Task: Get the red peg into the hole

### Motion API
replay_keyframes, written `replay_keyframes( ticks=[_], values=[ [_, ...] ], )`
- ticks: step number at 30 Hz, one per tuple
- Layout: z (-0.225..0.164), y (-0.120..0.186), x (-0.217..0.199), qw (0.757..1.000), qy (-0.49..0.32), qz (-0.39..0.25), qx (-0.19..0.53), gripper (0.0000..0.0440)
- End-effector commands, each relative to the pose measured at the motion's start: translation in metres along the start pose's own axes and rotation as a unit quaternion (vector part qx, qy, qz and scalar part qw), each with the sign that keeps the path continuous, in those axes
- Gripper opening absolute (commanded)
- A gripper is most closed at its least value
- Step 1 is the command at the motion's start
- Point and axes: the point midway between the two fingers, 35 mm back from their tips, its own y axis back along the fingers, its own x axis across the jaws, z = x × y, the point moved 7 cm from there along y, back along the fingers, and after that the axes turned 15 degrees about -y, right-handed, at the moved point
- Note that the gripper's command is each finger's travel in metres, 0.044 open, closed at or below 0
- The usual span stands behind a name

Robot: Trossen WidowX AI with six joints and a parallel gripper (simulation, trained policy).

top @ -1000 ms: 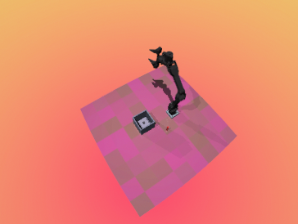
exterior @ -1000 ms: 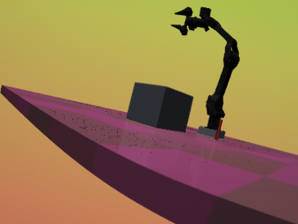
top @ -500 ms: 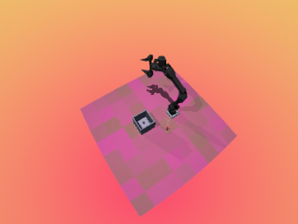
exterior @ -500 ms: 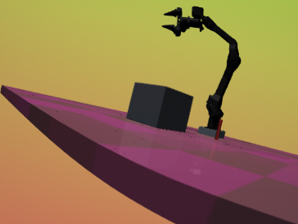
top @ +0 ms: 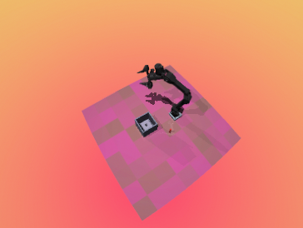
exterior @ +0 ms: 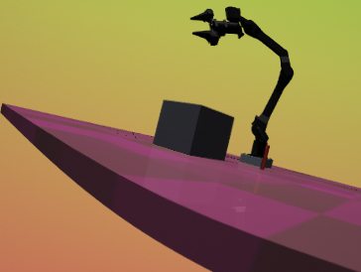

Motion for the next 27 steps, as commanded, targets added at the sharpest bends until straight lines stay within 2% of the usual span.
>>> replay_keyframes(
  ticks=[1, 14, 27],
  values=[
    [-0.008, -0.003, -0.017, 0.999, -0.009, -0.029, 0.012, 0.0440],
    [-0.035, -0.013, -0.077, 0.987, -0.030, -0.147, 0.053, 0.0440],
    [-0.055, -0.010, -0.141, 0.959, -0.032, -0.271, 0.076, 0.0440]
  ],
)
